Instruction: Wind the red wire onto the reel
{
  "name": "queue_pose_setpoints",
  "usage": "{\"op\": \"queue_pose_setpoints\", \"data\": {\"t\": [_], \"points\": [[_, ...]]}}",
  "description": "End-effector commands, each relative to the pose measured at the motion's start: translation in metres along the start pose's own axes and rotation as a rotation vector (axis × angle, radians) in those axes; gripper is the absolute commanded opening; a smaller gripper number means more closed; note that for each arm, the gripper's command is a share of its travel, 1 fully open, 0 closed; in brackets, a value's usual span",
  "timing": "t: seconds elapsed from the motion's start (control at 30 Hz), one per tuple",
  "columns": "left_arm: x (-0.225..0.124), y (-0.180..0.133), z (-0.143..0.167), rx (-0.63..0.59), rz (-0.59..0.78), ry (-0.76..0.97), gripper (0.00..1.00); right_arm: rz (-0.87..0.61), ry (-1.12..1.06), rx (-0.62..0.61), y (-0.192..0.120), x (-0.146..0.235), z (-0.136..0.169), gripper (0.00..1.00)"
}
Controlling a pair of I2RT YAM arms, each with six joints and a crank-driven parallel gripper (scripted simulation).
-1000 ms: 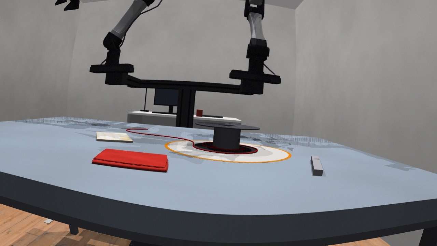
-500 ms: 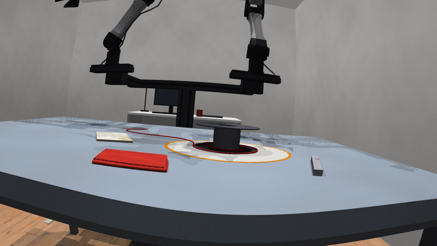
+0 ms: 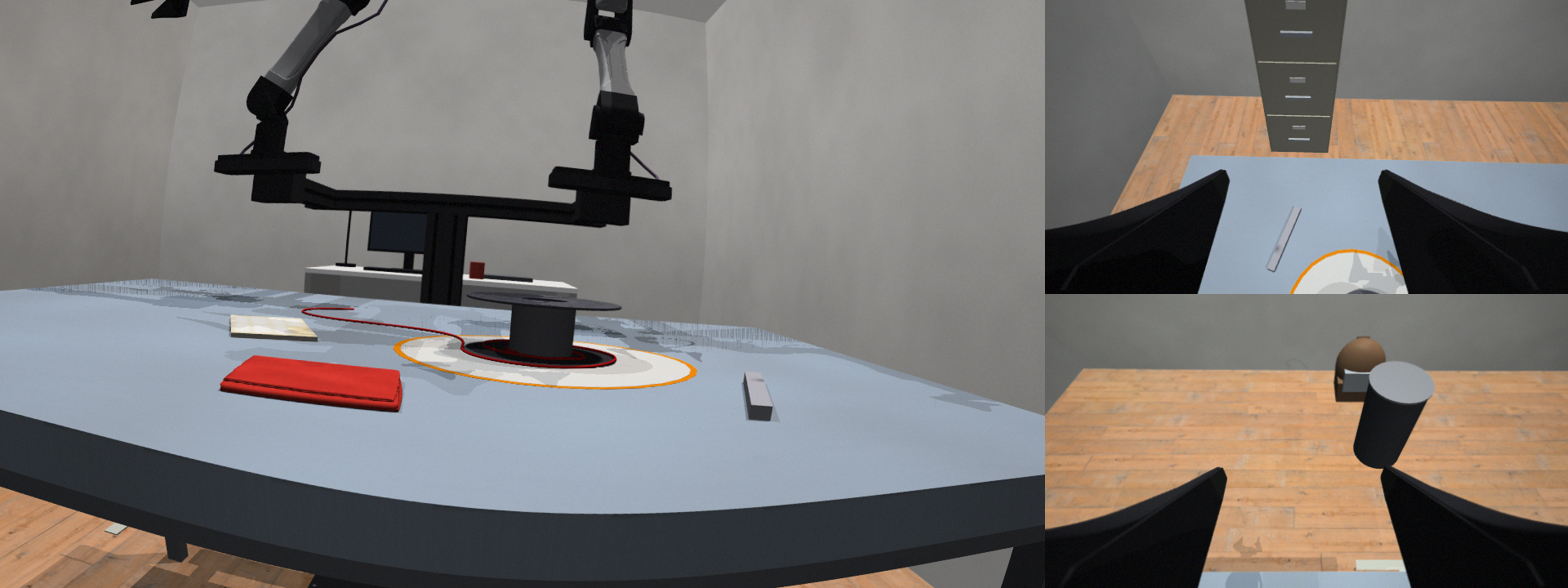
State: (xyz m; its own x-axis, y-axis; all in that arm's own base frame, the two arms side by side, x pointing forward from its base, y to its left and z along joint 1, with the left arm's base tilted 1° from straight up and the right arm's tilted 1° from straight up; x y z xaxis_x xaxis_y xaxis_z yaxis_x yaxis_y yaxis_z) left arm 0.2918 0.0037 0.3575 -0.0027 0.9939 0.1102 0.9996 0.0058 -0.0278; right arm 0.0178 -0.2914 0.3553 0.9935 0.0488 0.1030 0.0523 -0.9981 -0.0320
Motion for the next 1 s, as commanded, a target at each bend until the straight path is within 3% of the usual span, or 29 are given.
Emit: {"op": "queue_pose_setpoints", "data": {"t": [0.0,0.23,0.5,0.63,0.7,0.83,0.97], "points": [[-0.003,0.001,-0.003,-0.028,0.003,-0.006,1.00,-0.061,-0.007,0.005,0.005,0.015,0.006,0.99],[-0.003,0.001,-0.003,-0.028,0.003,-0.006,1.00,-0.187,-0.031,0.077,0.010,0.053,0.030,0.96],[-0.003,0.001,-0.003,-0.028,0.003,-0.006,1.00,-0.561,-0.146,0.276,-0.015,0.166,0.103,0.88],[-0.003,0.001,-0.003,-0.028,0.003,-0.006,1.00,-0.820,-0.264,0.393,-0.066,0.233,0.154,0.82],[-0.003,0.001,-0.003,-0.028,0.003,-0.006,1.00,-0.820,-0.264,0.393,-0.066,0.233,0.154,0.82],[-0.003,0.001,-0.003,-0.028,0.003,-0.006,1.00,-1.111,-0.434,0.499,-0.149,0.283,0.209,0.76],[-0.003,0.001,-0.003,-0.028,0.003,-0.006,1.00,-1.383,-0.649,0.578,-0.228,0.295,0.254,0.69]]}}
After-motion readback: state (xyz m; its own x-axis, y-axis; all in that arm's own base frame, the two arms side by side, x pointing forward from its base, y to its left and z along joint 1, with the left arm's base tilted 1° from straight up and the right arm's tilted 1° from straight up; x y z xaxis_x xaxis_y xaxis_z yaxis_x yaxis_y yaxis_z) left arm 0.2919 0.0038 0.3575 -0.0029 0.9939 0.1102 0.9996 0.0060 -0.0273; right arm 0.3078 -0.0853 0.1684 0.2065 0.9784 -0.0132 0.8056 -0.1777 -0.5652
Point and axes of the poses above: on each arm, the point where the finger pads meet when closed, its own y axis out along the fingers, its own x axis across the jaws, z = x × y, the point moved 9 cm from there along -y, back along the fingers, and after that the axes turned 6 degrees about y, right-handed, at the moved point
